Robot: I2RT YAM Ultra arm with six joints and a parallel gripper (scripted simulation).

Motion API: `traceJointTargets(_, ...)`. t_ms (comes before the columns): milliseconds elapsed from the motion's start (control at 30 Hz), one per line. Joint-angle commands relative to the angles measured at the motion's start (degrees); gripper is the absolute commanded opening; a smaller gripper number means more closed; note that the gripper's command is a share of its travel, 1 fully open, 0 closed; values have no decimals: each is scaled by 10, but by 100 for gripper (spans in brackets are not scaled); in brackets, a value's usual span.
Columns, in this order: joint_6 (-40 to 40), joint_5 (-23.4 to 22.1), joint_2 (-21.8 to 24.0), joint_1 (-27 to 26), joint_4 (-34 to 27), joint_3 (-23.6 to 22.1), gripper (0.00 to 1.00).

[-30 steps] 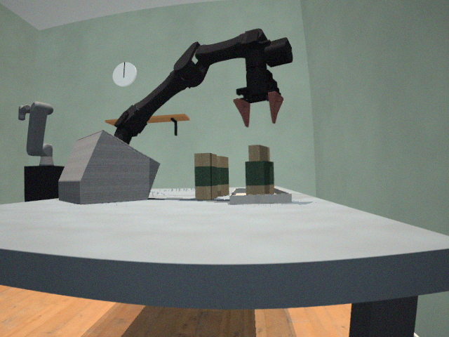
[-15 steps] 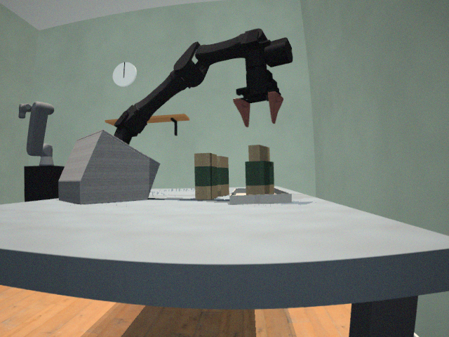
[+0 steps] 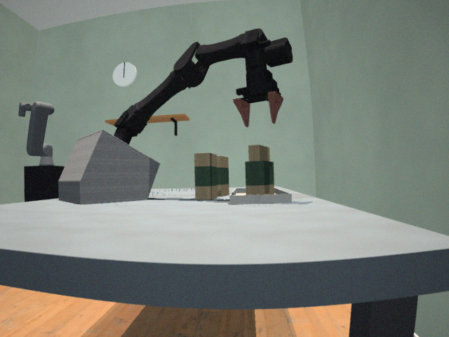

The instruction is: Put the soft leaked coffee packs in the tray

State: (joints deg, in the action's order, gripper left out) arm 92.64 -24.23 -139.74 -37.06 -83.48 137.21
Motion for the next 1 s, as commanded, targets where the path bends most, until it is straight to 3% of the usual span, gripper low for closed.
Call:
traceJointTargets(0,4,-7,-12,-3,-11,16,78)
traceJointTargets(233,5,-7,-9,0,-11,6,78)
traceJointTargets(267,6,-7,-8,2,-13,-12,78)
traceJointTargets(433,14,-6,50,12,16,-63,78)
traceJointTargets(567,25,-4,108,23,38,-146,78)
traceJointTargets(733,43,-1,211,43,81,-293,78)
traceJointTargets(800,43,-1,211,43,81,-293,78)
traceJointTargets(967,59,2,332,63,142,-465,78)
